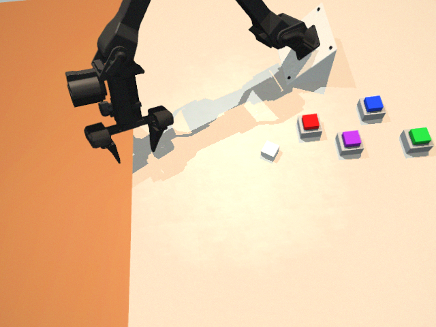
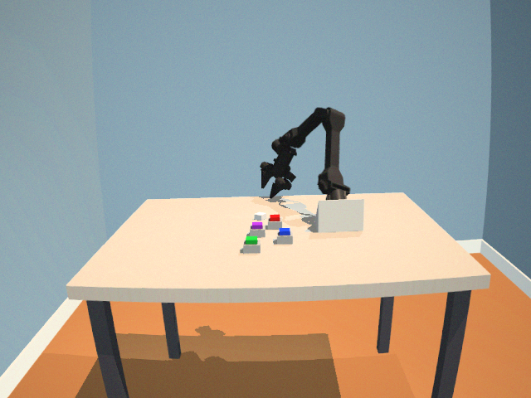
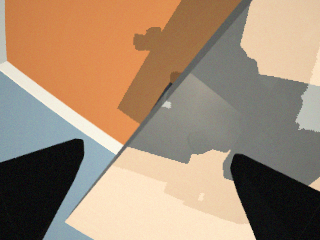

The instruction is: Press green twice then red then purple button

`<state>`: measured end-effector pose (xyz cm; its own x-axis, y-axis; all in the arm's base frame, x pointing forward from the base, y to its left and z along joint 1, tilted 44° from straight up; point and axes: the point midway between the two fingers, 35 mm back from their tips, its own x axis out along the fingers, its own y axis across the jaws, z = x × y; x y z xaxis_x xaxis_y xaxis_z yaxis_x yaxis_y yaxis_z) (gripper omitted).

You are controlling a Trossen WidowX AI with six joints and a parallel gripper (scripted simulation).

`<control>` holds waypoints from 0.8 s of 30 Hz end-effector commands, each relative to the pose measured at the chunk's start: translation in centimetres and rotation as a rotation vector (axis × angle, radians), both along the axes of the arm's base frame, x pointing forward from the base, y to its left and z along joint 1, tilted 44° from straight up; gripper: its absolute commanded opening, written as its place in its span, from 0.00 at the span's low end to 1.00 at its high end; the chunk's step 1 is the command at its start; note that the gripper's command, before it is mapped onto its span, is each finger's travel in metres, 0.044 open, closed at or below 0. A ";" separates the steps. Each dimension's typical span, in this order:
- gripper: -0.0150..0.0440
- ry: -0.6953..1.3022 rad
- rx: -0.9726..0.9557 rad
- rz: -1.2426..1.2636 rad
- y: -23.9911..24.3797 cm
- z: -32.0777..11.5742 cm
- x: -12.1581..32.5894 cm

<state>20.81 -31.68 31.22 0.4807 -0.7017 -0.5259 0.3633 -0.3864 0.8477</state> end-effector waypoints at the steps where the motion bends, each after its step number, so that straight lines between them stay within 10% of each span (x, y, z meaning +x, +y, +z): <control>1: 0.93 0.095 0.043 0.146 2.6 -2.4 5.3; 24: 0.93 1.032 0.077 1.001 29.3 -22.6 19.9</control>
